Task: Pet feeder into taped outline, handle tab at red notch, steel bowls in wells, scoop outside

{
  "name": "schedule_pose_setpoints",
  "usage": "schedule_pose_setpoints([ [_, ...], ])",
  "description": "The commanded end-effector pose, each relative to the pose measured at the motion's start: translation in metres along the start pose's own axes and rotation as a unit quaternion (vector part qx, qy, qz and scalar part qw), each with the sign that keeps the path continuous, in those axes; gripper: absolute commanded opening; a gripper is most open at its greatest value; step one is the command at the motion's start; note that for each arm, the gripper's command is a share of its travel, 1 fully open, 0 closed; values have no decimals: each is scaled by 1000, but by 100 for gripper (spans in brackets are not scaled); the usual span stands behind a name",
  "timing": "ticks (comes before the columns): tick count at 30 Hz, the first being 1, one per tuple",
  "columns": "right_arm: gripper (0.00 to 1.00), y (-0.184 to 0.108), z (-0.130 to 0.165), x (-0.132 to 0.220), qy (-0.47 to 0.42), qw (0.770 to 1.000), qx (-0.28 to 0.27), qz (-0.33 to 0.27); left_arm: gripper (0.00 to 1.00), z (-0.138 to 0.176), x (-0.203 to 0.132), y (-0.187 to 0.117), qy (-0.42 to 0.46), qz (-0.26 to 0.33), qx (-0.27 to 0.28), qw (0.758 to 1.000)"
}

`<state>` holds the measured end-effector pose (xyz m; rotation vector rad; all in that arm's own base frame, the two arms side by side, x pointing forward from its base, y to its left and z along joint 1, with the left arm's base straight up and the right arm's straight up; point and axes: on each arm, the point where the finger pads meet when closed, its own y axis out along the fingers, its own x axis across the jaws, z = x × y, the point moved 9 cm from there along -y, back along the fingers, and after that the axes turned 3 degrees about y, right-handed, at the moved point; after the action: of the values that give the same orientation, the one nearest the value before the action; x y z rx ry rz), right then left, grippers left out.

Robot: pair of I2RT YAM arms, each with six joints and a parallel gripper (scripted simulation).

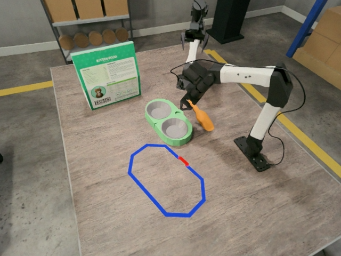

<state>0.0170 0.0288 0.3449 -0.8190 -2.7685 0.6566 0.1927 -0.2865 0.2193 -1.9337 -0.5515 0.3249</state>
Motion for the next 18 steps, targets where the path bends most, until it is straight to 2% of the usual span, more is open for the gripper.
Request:
schedule_pose_setpoints([
  [1, 100, 1, -1, 0, 2, 1000, 1, -2, 100, -9, 4, -10, -9, -6, -23, 1000],
  [2, 100, 1, -1, 0, 2, 1000, 1, -2, 100, -9, 4, -10, -9, -6, -23, 1000],
  [7, 100, 1, -1, 0, 2, 1000, 1, -2, 43, -1, 0, 1, 48, 2, 41, 998],
  [9, 100, 1, -1, 0, 2, 1000, 1, -2, 43, -1, 0, 1, 48, 2, 41, 998],
  [10, 100, 1, -1, 0, 2, 1000, 1, -2, 37, -2, -2, 5, 67, 6, 59, 996],
  [13, 100, 1, -1, 0, 2, 1000, 1, -2, 37, -12, -6, 23, 119, 19, 111, 987],
  [18, 100, 1, -1, 0, 2, 1000, 1, -2, 37, -26, -12, 50, 175, 38, 165, 970],
])
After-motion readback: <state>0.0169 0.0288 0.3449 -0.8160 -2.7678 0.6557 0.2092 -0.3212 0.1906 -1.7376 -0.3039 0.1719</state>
